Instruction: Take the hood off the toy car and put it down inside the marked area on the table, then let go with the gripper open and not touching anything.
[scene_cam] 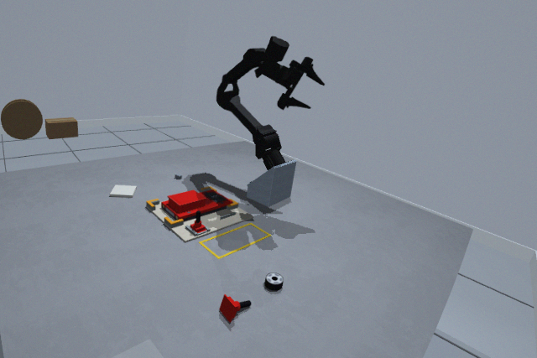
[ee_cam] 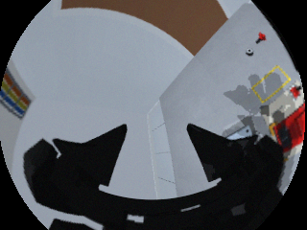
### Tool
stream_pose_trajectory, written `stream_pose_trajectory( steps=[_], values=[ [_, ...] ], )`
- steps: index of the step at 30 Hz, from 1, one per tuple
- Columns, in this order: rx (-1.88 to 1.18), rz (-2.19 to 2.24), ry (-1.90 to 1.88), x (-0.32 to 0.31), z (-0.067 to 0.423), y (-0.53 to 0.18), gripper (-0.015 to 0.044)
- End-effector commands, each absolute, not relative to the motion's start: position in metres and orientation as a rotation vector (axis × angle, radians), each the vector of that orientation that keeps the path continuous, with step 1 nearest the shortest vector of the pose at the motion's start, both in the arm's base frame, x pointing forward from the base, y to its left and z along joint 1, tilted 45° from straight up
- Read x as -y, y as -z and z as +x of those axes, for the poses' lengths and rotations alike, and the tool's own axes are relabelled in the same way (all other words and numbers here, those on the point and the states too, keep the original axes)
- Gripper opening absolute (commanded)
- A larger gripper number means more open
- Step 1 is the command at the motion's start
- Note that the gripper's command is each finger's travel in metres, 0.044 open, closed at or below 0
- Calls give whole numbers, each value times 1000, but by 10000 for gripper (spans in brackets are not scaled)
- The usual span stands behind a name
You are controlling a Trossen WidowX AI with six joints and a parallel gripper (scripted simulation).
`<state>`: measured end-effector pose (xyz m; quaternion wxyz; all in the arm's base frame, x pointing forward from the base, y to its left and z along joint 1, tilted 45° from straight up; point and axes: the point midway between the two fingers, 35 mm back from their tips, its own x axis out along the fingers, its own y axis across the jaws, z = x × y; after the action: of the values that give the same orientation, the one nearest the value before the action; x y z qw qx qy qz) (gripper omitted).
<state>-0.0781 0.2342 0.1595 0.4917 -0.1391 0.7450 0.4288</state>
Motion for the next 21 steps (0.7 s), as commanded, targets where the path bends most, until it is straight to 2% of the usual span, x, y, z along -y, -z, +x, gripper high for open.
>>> stream_pose_trajectory(
  steps=[1,11,21],
  values=[
    [-1672,-301,-862,-253,-14,-142,440],
    [-1477,-330,-444,-235,122,-110,440],
    [-1333,-496,100,-139,264,-97,440]
  ],
)
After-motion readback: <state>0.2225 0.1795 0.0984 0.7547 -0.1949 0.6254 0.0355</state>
